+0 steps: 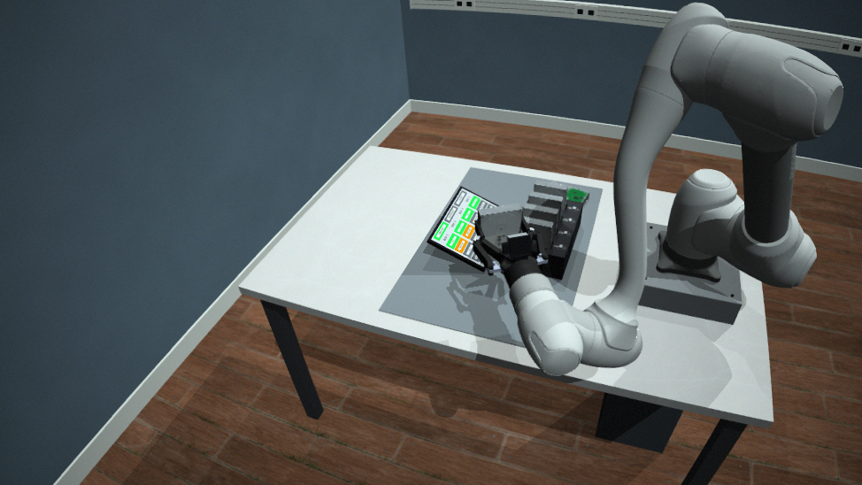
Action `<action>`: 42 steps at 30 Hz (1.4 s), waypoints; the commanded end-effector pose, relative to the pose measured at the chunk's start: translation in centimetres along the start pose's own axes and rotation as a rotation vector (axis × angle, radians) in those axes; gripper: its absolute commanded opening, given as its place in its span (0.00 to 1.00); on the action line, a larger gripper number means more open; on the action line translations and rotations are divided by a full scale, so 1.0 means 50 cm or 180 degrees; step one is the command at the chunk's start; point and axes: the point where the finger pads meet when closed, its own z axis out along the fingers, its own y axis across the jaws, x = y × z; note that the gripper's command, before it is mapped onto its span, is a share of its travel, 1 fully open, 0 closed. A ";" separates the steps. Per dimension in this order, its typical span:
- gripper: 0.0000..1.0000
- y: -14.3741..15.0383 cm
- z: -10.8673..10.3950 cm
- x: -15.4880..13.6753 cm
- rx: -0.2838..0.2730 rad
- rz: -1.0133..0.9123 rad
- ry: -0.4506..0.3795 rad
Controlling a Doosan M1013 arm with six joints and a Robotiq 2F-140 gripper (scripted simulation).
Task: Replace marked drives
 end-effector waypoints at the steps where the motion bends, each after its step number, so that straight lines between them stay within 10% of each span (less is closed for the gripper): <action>1: 0.10 0.005 0.002 0.001 0.0000 0.0003 -0.0001; 42: 0.10 0.058 0.018 0.001 0.0000 0.0003 -0.0001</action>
